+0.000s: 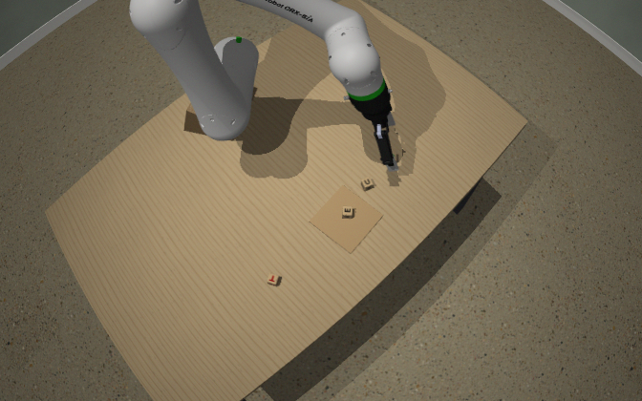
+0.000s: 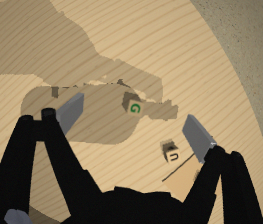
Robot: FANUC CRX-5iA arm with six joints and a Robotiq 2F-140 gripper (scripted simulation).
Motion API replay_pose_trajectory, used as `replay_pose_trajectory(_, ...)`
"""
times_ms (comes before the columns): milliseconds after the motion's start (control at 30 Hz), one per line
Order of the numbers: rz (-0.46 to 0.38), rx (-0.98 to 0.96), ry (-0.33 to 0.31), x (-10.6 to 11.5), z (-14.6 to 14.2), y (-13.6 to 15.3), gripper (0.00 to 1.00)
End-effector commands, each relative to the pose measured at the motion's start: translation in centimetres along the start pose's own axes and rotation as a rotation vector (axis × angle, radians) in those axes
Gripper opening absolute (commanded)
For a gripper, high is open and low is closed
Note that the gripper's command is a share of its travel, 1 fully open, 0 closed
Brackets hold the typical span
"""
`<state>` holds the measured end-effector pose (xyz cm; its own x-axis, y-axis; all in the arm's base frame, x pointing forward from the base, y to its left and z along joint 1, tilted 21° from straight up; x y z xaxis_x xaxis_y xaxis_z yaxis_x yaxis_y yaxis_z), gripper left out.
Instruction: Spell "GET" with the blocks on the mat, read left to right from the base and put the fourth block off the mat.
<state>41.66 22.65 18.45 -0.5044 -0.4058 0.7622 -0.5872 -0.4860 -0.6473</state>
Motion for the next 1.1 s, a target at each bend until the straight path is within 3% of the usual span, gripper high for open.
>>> replay_pose_trajectory(0, 0.000, 0.000, 0.000, 0.0, 0.0, 0.0, 1.00)
replay_pose_trajectory(500, -0.018, -0.020, 0.015, 0.2, 0.8, -0.3, 1.00)
replay_pose_trajectory(933, -0.258, -0.296, 0.172, 3.4, 10.4, -1.9, 1.00)
replay_pose_trajectory(1000, -0.258, -0.296, 0.172, 3.4, 10.4, -1.9, 1.00)
replay_pose_trajectory(1067, -0.322, -0.371, 0.201, 4.6, 12.7, -2.0, 1.00)
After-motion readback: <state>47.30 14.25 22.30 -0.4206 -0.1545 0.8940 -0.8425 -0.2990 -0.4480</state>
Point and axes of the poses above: the point where the finger pads meet when closed, its own x axis back along the fingers, its own z axis across the jaws, y = z × x, the point moved 2 cm from there along x, back along the fingers, and after that the axes turned 7 degrees about -x, right-handed, at the moved point
